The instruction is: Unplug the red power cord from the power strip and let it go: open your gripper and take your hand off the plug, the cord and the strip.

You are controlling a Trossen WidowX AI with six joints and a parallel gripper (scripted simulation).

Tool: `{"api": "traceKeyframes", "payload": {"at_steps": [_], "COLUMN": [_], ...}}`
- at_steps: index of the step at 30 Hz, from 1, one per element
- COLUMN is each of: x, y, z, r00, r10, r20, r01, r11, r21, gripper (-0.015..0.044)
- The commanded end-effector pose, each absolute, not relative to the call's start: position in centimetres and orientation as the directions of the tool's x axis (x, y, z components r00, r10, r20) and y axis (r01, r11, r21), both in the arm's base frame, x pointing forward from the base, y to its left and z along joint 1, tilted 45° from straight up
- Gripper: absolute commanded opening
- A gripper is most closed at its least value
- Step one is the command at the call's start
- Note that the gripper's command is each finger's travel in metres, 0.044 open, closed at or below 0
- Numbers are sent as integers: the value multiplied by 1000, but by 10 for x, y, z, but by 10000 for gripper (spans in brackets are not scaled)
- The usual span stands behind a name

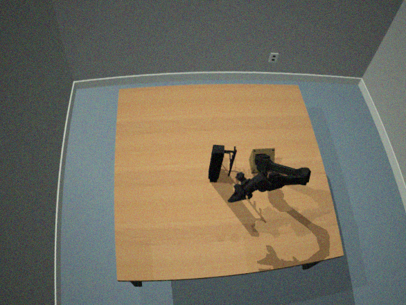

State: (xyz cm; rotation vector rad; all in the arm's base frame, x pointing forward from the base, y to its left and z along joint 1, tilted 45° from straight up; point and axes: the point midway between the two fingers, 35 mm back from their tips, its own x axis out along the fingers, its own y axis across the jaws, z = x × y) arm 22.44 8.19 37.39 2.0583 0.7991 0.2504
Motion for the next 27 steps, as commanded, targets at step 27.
{"api": "traceKeyframes", "payload": {"at_steps": [27], "x": [306], "y": [-183], "z": [224], "r00": [697], "r10": [-23], "r20": [-716], "r01": [685], "r11": [-271], "r21": [676], "gripper": [160]}}
